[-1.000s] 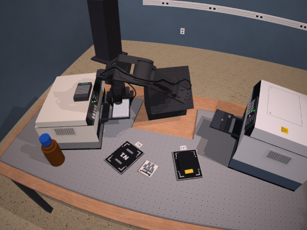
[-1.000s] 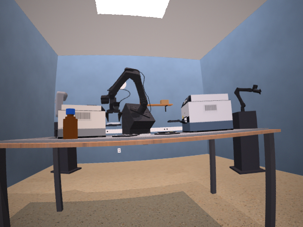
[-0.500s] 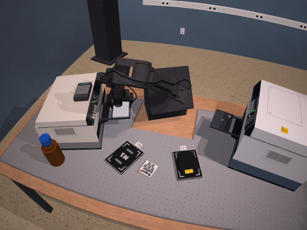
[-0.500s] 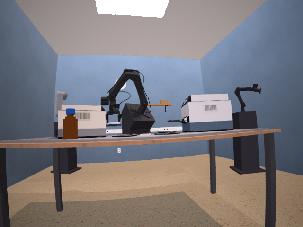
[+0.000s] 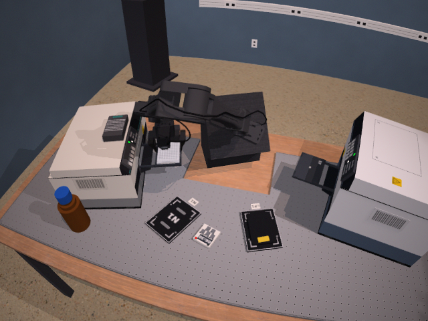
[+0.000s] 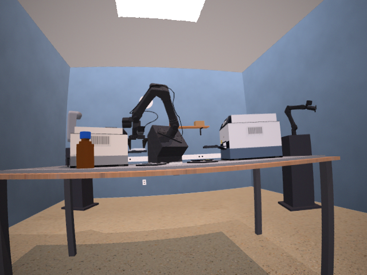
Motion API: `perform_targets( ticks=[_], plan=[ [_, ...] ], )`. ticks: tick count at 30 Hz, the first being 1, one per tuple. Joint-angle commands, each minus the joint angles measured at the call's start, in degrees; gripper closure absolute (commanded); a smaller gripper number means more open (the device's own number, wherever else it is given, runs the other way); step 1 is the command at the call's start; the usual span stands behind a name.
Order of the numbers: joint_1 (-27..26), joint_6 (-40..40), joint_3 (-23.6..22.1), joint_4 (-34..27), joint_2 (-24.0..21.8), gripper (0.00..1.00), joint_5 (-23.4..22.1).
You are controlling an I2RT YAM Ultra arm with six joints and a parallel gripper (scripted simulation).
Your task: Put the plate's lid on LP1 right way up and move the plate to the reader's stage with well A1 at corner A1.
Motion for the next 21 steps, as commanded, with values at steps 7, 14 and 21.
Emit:
perform_targets(
  ticks=[7,14,21],
  plan=[
    [0.32,1.71,-0.99,2.13,0.23,0.0,-1.08],
    [0.21,2.16,0.0,2.85,0.31,0.0,-1.17],
    [0.52,1.81,-0.49,2.19,0.3,0.0,-0.68]
  ],
)
